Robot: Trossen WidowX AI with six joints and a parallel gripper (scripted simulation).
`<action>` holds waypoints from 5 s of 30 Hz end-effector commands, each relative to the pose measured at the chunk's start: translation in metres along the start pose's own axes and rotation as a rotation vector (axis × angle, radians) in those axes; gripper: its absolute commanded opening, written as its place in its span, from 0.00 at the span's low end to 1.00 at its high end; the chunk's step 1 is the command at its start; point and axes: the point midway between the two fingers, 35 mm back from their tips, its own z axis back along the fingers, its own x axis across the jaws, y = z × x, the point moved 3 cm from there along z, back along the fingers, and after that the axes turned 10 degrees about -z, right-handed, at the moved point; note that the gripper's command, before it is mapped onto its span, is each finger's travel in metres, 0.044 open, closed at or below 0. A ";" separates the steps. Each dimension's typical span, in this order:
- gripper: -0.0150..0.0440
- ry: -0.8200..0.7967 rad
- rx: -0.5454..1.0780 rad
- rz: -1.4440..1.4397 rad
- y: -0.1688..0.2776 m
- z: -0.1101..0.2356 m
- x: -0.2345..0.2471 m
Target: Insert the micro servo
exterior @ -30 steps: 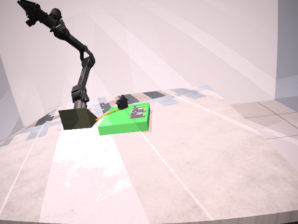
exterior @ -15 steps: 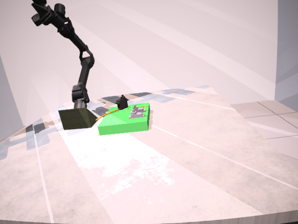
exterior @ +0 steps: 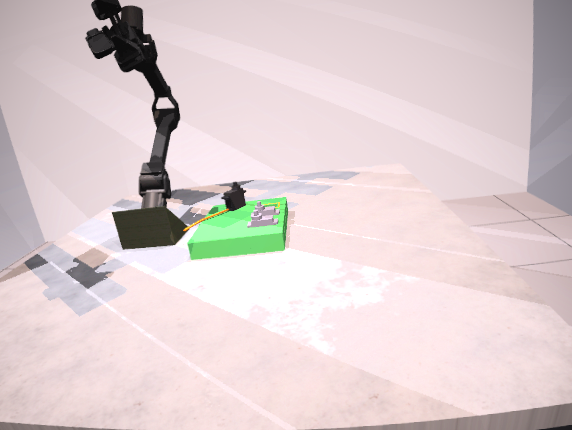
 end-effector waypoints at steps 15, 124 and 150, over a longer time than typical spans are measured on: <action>1.00 0.553 0.112 0.230 0.043 0.009 -0.149; 0.25 1.858 0.141 0.745 0.022 0.238 -0.389; 0.25 1.839 0.622 1.083 0.024 0.228 -0.393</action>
